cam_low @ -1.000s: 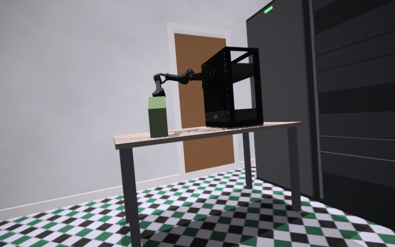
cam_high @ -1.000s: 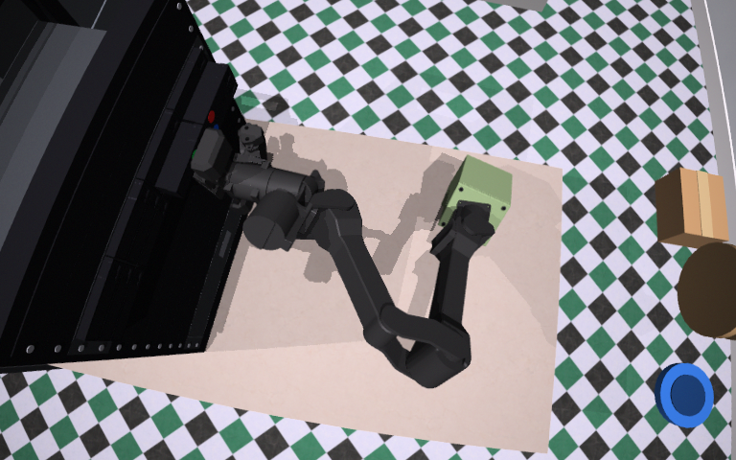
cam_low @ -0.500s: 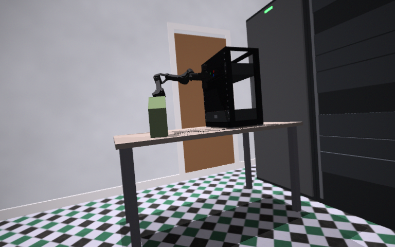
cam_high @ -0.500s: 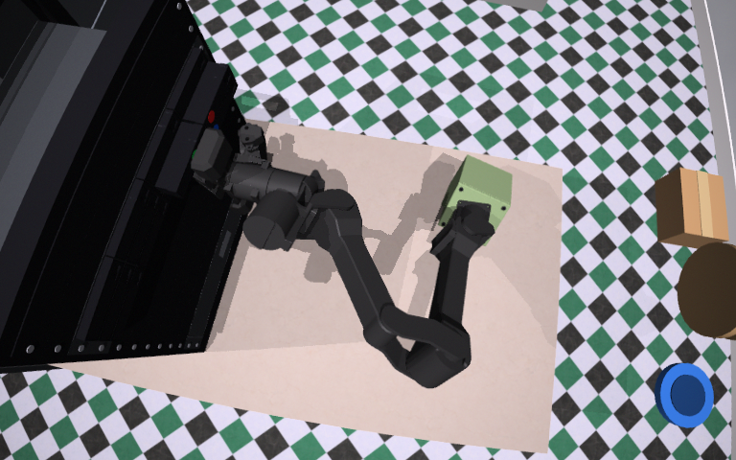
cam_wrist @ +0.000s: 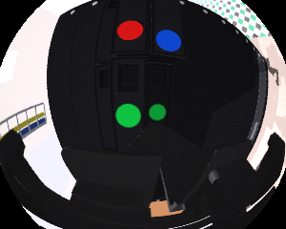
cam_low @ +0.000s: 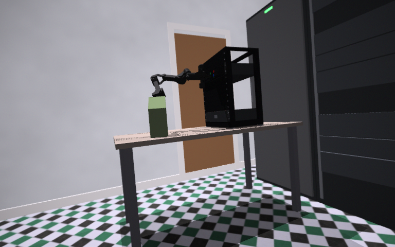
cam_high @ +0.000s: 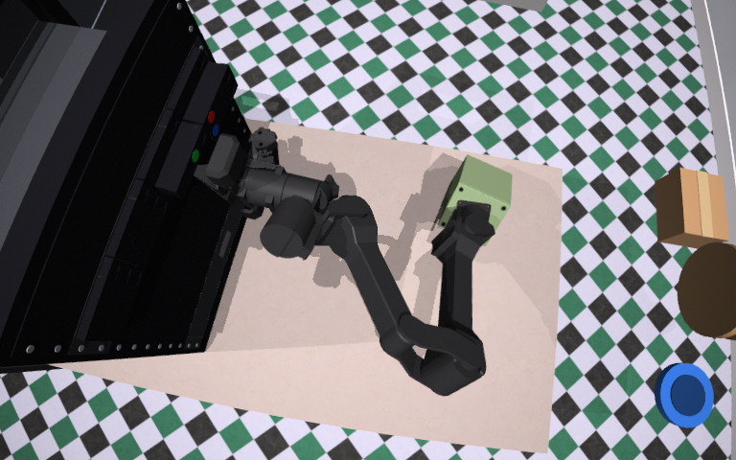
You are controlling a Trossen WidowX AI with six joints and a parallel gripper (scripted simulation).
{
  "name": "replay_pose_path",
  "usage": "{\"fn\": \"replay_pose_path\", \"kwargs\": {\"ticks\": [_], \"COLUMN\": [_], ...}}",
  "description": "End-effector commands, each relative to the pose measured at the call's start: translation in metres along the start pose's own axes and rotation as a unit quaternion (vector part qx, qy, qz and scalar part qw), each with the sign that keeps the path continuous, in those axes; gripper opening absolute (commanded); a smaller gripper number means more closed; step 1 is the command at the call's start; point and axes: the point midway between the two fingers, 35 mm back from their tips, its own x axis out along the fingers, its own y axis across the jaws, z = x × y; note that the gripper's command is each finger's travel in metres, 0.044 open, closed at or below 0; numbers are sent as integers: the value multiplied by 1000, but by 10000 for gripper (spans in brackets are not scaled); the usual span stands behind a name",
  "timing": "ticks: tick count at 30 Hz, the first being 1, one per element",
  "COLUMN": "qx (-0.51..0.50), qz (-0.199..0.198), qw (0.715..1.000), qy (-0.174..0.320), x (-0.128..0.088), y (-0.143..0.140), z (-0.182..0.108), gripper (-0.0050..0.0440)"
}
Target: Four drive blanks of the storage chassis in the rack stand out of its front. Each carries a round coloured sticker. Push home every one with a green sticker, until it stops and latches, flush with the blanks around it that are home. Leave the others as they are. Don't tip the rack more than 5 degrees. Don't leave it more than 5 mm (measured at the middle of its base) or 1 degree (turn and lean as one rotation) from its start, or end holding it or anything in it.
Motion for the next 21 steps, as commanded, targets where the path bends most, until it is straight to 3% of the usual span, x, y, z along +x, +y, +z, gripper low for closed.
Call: {"fn": "replay_pose_path", "kwargs": {"ticks": [1, 8, 21], "qx": [-3, -3, -3], "qz": [9, 9, 9], "qw": [1000, 1000, 1000], "qy": [5, 5, 5], "x": [-22, -50, -59], "y": [7, 7, 22], "z": [-5, -5, 4], "gripper": [0, 0, 0]}}
